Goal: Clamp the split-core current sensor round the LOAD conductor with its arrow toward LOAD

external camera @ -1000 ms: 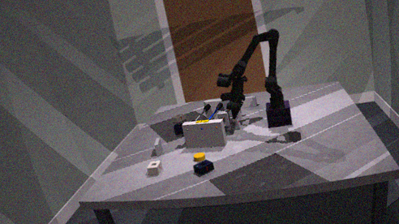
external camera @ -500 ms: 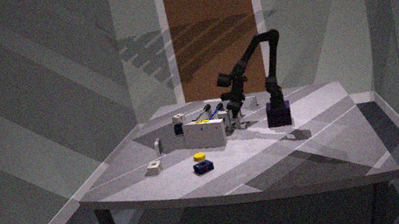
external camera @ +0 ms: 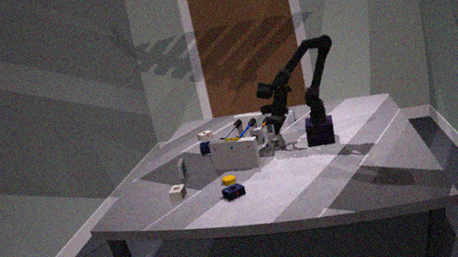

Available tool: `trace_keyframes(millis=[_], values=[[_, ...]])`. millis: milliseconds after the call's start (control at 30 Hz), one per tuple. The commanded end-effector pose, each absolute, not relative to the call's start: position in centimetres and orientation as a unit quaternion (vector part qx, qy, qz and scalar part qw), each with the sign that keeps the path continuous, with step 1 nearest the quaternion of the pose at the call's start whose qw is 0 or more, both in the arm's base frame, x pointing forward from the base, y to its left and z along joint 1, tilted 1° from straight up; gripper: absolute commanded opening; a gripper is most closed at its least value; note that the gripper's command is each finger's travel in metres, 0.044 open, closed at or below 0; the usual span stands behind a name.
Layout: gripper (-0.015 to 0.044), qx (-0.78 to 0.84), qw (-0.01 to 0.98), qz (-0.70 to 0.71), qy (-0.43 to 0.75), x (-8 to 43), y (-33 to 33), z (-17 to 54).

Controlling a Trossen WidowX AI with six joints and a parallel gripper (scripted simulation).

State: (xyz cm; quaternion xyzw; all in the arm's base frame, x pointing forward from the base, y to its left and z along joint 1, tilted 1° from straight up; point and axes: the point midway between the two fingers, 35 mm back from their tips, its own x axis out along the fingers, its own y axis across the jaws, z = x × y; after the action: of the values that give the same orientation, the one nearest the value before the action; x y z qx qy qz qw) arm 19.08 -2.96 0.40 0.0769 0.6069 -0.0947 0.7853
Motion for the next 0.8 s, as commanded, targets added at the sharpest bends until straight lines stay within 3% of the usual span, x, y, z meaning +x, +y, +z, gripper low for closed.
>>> trace_keyframes(millis=[0,267,633,767], values=[[0.0,0.077,0.784,-0.097,0.608,17.73,-2.68,0.29],[0.0,0.077,0.784,-0.097,0.608,17.53,-2.63,0.04],[0.0286,0.077,0.785,-0.095,0.608,17.71,-2.61,0.25],[0.0286,0.077,0.785,-0.095,0.608,17.71,-2.61,0.25]])
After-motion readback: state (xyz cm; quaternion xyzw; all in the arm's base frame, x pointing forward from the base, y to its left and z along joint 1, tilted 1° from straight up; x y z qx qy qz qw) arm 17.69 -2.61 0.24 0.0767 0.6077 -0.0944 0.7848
